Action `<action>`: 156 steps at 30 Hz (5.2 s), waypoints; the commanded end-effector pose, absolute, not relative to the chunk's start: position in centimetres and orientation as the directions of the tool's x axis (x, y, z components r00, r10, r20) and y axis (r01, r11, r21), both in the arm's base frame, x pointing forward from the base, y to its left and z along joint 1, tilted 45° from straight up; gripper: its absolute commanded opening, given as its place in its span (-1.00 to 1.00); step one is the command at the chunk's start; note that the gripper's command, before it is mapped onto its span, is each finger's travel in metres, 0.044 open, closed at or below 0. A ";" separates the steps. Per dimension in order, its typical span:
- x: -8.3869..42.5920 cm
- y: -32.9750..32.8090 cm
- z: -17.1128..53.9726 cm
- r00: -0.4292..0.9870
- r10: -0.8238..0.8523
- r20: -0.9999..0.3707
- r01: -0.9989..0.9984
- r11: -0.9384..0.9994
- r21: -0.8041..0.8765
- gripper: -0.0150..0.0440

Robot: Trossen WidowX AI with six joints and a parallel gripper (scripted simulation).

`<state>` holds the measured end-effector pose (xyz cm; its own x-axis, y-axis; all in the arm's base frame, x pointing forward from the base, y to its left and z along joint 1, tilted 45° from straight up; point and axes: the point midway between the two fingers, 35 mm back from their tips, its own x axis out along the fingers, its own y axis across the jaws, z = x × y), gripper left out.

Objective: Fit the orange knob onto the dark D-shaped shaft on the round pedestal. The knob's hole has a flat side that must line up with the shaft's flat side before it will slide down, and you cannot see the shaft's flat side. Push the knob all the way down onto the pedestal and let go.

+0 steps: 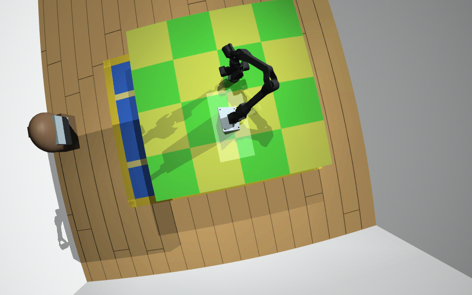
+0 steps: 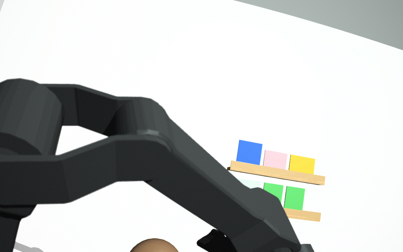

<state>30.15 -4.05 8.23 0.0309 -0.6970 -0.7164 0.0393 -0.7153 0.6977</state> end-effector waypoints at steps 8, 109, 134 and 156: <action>30.1 -4.1 8.1 0.030 -0.698 -0.715 0.051 -0.714 0.699 -0.49; 30.8 -4.3 8.3 0.031 -0.698 -0.715 0.360 0.675 -0.644 -0.49; 30.2 -4.0 8.2 0.030 -0.698 -0.715 0.546 0.611 -0.573 -0.49; 30.4 -4.0 8.2 0.031 -0.698 -0.715 0.546 0.611 -0.573 -0.49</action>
<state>30.24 -4.10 8.12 0.0283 -0.6978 -0.7158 0.5415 0.6126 -0.5758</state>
